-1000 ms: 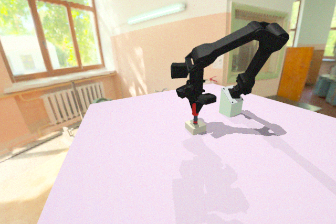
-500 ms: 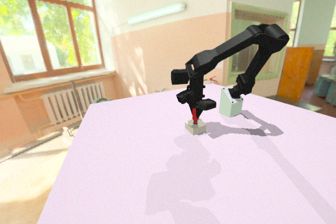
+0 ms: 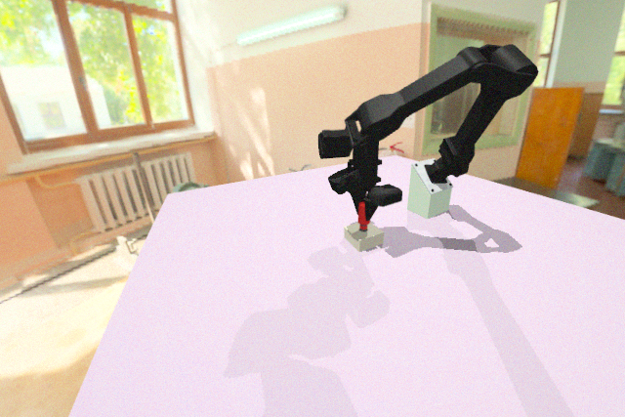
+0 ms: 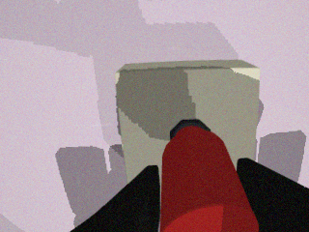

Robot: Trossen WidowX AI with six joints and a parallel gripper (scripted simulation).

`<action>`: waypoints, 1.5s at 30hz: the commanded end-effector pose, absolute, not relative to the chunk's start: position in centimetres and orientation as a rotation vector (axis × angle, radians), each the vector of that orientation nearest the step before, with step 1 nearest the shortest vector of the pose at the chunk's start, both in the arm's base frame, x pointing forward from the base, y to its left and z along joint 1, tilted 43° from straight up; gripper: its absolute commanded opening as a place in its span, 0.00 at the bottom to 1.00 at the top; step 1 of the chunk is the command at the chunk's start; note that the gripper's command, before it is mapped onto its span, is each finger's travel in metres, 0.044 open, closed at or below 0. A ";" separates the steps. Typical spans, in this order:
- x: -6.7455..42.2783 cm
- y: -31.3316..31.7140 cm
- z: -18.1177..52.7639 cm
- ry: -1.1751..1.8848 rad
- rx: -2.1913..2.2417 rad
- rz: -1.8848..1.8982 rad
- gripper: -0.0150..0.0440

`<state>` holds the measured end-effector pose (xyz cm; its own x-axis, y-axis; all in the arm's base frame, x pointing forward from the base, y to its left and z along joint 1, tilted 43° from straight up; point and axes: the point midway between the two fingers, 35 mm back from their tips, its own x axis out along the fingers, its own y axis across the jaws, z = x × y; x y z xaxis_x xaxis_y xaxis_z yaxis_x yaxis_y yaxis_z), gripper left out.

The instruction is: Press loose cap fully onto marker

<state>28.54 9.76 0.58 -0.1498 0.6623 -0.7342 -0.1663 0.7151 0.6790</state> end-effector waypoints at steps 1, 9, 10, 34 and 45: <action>28.5 9.8 0.6 1.565 0.417 0.759 0.65; 28.5 9.8 0.6 1.565 0.417 0.759 1.00; 28.6 9.5 0.8 1.565 0.416 0.758 1.00; 29.0 5.3 5.3 1.577 0.442 0.735 0.33; 29.0 5.3 5.2 1.577 0.442 0.735 0.25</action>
